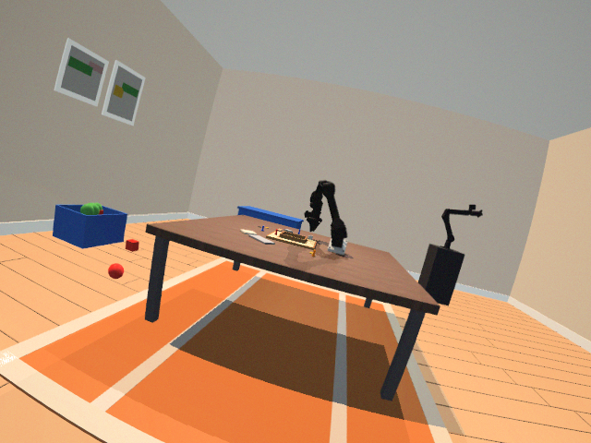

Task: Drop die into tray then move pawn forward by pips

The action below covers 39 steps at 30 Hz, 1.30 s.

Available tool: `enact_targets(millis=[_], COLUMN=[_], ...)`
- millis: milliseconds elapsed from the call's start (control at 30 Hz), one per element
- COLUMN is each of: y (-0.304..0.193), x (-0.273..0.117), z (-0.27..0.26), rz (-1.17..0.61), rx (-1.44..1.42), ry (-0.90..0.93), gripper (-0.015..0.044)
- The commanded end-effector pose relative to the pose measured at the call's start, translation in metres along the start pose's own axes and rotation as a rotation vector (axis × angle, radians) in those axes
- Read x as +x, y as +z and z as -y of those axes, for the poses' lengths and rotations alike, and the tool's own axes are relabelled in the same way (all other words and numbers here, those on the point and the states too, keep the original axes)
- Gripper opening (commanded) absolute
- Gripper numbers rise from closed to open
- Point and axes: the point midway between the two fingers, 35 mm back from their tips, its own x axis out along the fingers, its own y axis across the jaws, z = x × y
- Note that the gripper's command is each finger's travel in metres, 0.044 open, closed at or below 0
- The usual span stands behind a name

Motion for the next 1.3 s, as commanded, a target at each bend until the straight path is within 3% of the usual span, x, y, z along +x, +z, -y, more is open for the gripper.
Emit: enact_targets(millis=[0, 1067, 1267], y=[-0.002, -0.001, -0.001], x=[0.002, 0.048, 0.048], z=[0.002, 0.001, 0.001], rz=[0.003, 0.003, 0.003], rx=[-0.006, -0.007, -0.007], ry=[0.018, 0.02, 0.02], gripper=[0.0275, 0.0275, 0.0118])
